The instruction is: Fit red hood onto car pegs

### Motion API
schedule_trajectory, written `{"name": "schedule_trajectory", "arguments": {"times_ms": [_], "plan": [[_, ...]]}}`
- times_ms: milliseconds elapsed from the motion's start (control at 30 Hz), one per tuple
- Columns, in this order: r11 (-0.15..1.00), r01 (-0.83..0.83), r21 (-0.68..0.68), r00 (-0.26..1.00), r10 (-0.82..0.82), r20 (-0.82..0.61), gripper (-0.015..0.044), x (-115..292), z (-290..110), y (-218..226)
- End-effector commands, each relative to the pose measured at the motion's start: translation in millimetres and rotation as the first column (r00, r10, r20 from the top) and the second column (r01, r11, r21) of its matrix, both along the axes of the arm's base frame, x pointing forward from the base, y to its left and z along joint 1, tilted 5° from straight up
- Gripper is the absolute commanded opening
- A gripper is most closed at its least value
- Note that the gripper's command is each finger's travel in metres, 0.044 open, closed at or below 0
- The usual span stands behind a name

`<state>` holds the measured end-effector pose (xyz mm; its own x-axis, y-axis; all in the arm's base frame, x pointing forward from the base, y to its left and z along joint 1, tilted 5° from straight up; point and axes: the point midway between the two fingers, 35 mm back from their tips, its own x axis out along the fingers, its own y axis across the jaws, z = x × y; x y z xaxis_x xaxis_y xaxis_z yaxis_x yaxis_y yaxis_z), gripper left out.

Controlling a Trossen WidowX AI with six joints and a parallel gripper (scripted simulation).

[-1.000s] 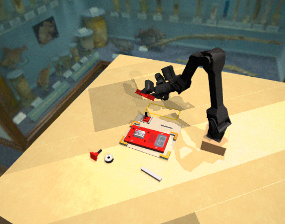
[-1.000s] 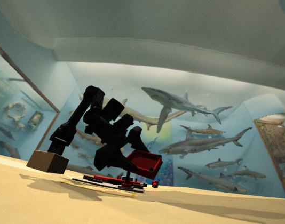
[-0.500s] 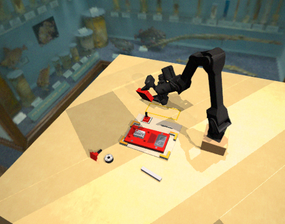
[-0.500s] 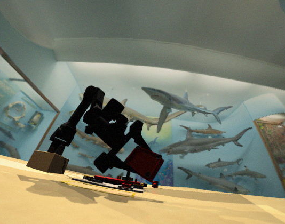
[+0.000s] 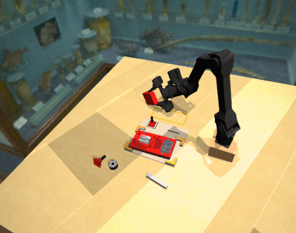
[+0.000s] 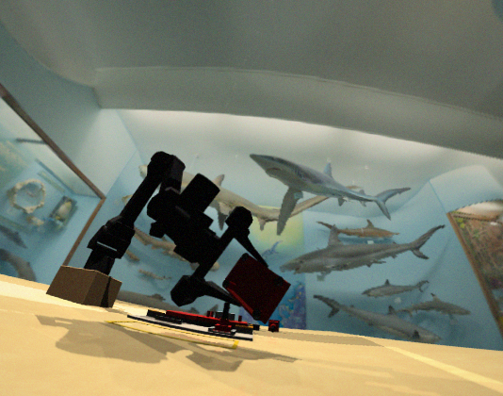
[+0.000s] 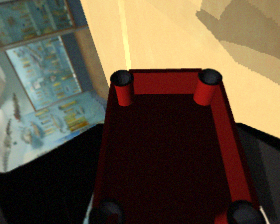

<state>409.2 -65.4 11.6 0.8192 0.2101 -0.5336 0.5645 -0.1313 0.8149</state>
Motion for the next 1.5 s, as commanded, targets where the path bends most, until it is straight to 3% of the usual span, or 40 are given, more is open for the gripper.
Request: {"name": "schedule_trajectory", "arguments": {"times_ms": [0,400,800,1333,1467], "plan": [[0.995,0.051,0.083,0.999,-0.049,-0.022,0.0,-0.3,-0.6,0.4],[0.901,0.252,0.354,0.967,-0.216,-0.138,0.0,-2.3,-6.3,-0.1],[0.697,0.443,0.565,0.897,-0.332,-0.293,0.0,-6.9,-19.7,-1.0],[0.299,0.641,0.707,0.759,-0.385,-0.525,0.0,-23.7,-54.9,-3.0],[0.337,0.625,0.705,0.774,-0.387,-0.501,0.0,-20.6,-50.5,-3.1]]}}
